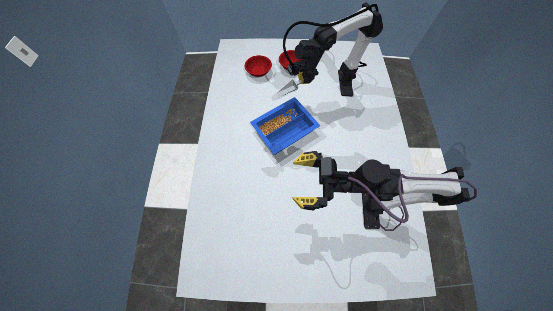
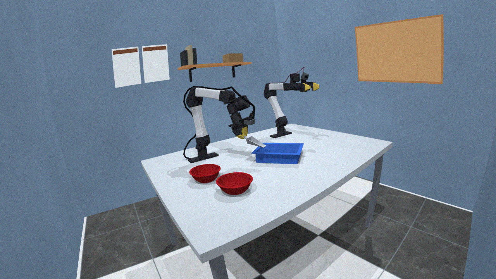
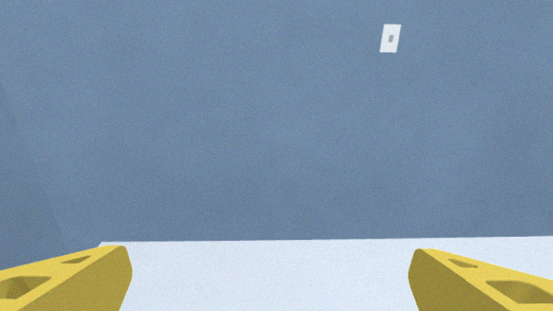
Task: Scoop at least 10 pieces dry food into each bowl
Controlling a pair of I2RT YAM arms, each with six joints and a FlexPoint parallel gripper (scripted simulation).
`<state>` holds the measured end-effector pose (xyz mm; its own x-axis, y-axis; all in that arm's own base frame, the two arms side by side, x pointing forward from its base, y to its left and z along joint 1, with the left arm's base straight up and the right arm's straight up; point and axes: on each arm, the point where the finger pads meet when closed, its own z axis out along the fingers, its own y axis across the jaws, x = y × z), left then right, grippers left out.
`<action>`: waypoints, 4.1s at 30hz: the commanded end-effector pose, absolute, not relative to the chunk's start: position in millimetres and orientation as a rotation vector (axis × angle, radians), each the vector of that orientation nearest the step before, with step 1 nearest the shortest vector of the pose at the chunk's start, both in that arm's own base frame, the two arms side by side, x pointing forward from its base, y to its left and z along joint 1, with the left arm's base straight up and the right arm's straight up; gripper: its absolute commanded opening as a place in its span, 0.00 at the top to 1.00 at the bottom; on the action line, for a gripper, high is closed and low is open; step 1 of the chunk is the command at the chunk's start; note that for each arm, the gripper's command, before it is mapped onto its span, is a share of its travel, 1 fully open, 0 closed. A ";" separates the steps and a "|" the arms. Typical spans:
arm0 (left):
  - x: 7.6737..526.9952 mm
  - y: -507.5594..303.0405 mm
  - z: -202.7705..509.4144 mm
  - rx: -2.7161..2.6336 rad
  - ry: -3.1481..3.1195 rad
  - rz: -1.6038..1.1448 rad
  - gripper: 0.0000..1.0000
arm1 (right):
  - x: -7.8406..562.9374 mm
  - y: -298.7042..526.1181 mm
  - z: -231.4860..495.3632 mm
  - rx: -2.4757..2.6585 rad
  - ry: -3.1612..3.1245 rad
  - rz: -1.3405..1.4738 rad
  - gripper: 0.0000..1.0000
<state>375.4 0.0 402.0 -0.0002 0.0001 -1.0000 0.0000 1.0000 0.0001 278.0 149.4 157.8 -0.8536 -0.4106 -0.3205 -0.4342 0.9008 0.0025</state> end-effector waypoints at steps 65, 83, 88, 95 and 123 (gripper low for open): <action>374.2 0.0 406.8 -0.001 1.558 -0.001 0.00 | 272.3 218.7 120.8 -1.008 2.981 -0.015 1.00; 374.2 0.0 406.8 -0.001 1.558 -0.001 0.00 | 283.7 229.6 98.0 -1.000 2.966 -0.019 1.00; 374.2 0.0 406.8 -0.001 1.558 -0.001 0.00 | 289.3 234.4 116.9 -0.983 2.919 0.014 1.00; 374.2 0.0 406.8 -0.001 1.558 -0.001 0.00 | 296.5 235.6 106.1 -0.985 2.940 0.002 1.00; 374.2 0.0 406.8 -0.001 1.558 -0.001 0.00 | 307.6 243.6 92.1 -1.002 2.980 -0.014 1.00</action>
<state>375.4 0.0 402.0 -0.0002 0.0001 -1.0000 0.0000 1.0000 0.0001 303.7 243.0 91.0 -0.7992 -0.6010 -0.0008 -0.6010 0.7992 -0.0065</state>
